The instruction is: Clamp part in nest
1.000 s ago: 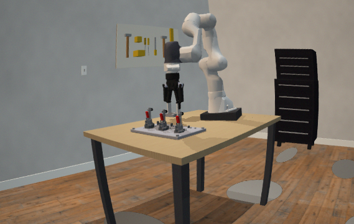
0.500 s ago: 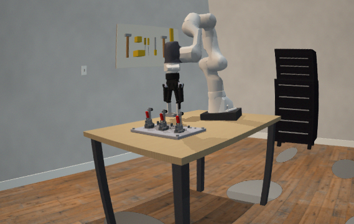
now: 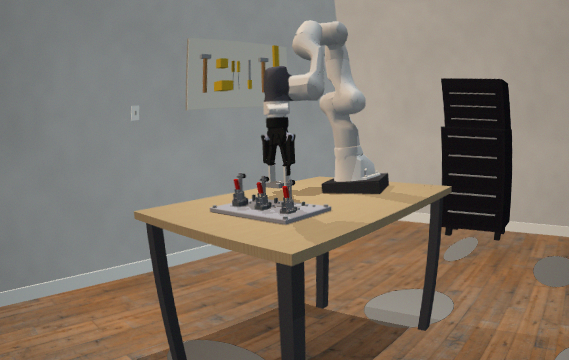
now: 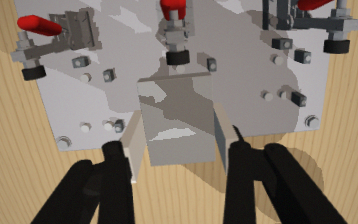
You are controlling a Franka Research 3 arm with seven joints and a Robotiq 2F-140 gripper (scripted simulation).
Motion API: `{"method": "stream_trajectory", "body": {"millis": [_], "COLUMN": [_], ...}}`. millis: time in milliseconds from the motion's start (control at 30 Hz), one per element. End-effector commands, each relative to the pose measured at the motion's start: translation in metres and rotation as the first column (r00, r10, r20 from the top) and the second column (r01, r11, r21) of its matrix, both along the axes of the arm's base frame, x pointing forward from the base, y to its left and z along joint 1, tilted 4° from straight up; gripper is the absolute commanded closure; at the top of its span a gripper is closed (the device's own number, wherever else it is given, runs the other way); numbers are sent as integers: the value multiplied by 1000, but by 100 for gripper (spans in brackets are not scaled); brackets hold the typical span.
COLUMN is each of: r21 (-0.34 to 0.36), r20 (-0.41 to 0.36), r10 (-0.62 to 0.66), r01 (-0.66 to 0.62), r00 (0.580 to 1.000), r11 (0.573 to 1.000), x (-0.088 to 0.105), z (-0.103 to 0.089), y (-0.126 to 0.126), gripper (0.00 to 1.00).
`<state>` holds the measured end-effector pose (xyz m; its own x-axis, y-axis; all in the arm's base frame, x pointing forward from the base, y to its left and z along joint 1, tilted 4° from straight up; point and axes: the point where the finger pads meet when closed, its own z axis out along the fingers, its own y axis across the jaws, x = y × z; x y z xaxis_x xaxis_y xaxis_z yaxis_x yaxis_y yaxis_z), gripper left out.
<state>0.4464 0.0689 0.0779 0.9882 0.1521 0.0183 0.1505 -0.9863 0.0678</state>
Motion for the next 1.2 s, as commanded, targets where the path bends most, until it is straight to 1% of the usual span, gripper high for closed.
{"method": "stream_trajectory", "body": {"millis": [0, 433, 1167], "r21": [1, 1, 1], "r20": [4, 4, 4], "r10": [-8, -8, -8], "r01": [8, 8, 8], "r00": [1000, 1000, 1000], "r11": [1000, 1000, 1000], "x": [1, 1, 4], "z": [0, -7, -37], "y": [0, 0, -2], "gripper": [100, 100, 100]}}
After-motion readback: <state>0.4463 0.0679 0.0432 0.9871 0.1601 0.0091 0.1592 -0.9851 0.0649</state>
